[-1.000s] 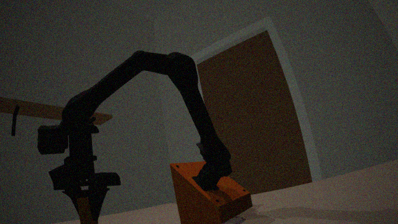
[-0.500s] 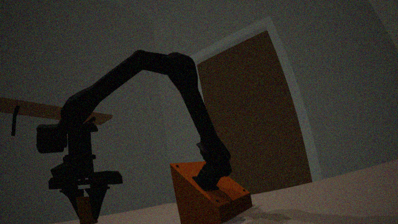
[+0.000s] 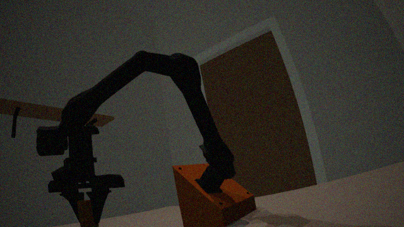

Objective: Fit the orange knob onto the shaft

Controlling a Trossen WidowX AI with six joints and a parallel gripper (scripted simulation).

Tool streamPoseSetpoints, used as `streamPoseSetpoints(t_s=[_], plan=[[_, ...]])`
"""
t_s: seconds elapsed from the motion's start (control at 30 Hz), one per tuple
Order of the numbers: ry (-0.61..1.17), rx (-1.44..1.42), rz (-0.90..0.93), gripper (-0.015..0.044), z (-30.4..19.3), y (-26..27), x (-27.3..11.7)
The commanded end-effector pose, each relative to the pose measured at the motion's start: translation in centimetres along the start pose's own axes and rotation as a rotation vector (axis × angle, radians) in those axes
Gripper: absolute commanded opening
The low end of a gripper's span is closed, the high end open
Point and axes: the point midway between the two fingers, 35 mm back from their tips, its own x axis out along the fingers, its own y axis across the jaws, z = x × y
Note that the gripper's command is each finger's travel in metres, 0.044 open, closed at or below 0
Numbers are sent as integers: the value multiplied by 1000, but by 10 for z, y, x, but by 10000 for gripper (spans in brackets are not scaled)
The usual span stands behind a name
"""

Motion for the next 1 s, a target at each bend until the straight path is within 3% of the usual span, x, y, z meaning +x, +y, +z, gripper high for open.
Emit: streamPoseSetpoints(t_s=[0.0,0.63,0.97], plan=[[-6,-3,-1,0,-2,-1,-1],[-6,-3,-1,0,-2,0,-3],[-6,-213,-2,0,1,-1,-4]])
